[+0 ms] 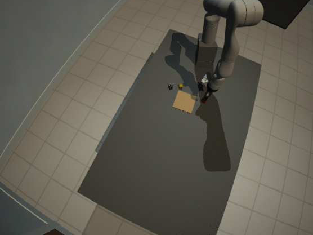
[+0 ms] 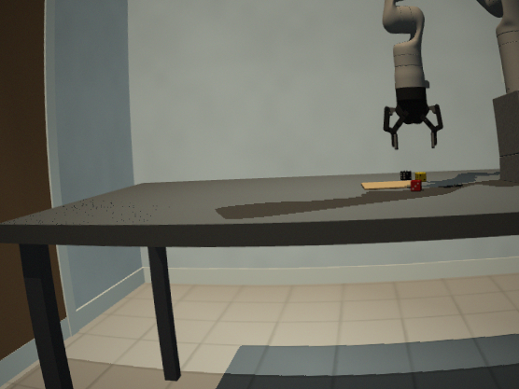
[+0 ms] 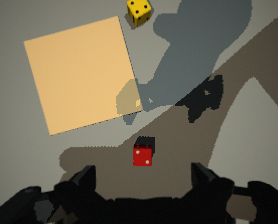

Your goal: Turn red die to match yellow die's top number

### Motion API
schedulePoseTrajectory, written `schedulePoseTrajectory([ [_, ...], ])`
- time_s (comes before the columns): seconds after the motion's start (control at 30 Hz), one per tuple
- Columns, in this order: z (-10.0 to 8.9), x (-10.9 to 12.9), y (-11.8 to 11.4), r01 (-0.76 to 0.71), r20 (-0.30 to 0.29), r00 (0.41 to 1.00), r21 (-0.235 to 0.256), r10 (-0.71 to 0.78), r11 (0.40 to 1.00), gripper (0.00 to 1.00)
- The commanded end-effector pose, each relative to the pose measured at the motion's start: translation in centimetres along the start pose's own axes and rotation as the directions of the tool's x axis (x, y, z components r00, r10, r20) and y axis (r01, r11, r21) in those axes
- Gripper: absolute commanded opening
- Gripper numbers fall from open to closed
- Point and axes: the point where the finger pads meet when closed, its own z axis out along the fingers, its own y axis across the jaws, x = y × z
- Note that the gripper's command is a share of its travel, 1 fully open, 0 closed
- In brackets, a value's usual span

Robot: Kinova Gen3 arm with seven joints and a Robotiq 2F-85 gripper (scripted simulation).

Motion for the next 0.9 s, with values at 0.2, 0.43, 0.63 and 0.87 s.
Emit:
schedulePoseTrajectory([
  [0.2, 0.11, -0.48, 0.04, -0.045, 0.0, 0.999, 0.01, 0.045, 0.999, 1.0],
  [0.43, 0.13, -0.49, 0.01, -0.053, 0.0, 0.999, 0.011, 0.053, 0.999, 0.41],
  [0.63, 0.13, -0.49, 0.01, -0.053, 0.0, 0.999, 0.011, 0.053, 0.999, 0.41],
  [0.87, 0.13, -0.49, 0.01, -0.053, 0.0, 0.999, 0.011, 0.053, 0.999, 0.41],
])
